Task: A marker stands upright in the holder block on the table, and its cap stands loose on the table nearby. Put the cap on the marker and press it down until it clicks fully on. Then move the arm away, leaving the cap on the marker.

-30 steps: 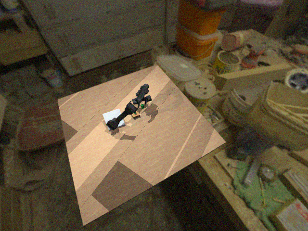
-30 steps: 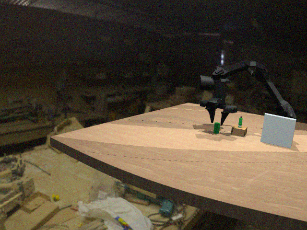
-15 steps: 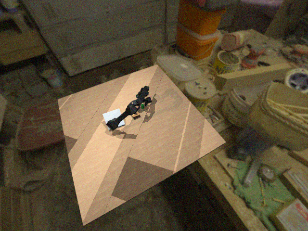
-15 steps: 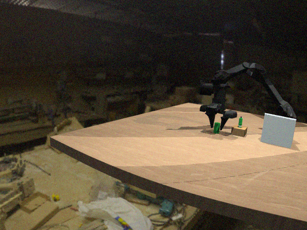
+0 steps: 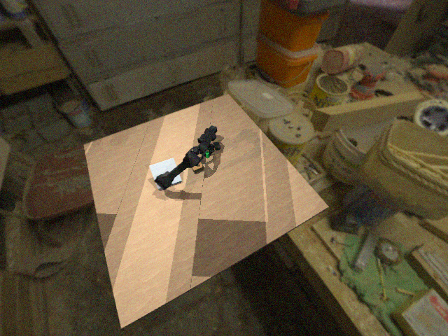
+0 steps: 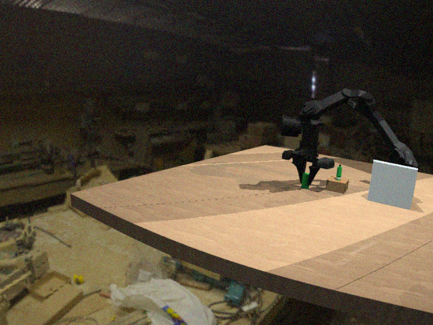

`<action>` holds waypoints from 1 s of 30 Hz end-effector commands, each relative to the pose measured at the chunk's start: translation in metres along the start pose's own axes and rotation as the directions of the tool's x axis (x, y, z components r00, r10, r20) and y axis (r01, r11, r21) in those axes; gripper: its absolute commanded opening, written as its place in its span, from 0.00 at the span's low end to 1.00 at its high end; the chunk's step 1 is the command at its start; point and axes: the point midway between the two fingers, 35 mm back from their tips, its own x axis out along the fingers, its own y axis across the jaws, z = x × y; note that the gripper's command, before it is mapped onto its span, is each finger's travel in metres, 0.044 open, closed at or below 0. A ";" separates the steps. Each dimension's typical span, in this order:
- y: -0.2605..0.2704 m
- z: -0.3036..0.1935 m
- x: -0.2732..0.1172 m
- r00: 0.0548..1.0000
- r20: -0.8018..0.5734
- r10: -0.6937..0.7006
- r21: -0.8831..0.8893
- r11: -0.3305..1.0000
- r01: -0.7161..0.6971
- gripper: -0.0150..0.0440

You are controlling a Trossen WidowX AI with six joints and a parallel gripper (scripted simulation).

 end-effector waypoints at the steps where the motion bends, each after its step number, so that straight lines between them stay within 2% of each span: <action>1: 0.000 -0.001 0.002 1.000 -0.005 0.000 -0.004 1.000 0.000 0.39; 4: -0.002 0.001 -0.004 1.000 0.002 -0.019 0.009 1.000 0.019 0.26; 5: -0.003 0.001 -0.007 1.000 0.006 -0.028 0.015 0.999 0.028 0.25; 30: 0.000 0.001 -0.060 1.000 -0.002 0.001 -0.005 1.000 -0.001 0.25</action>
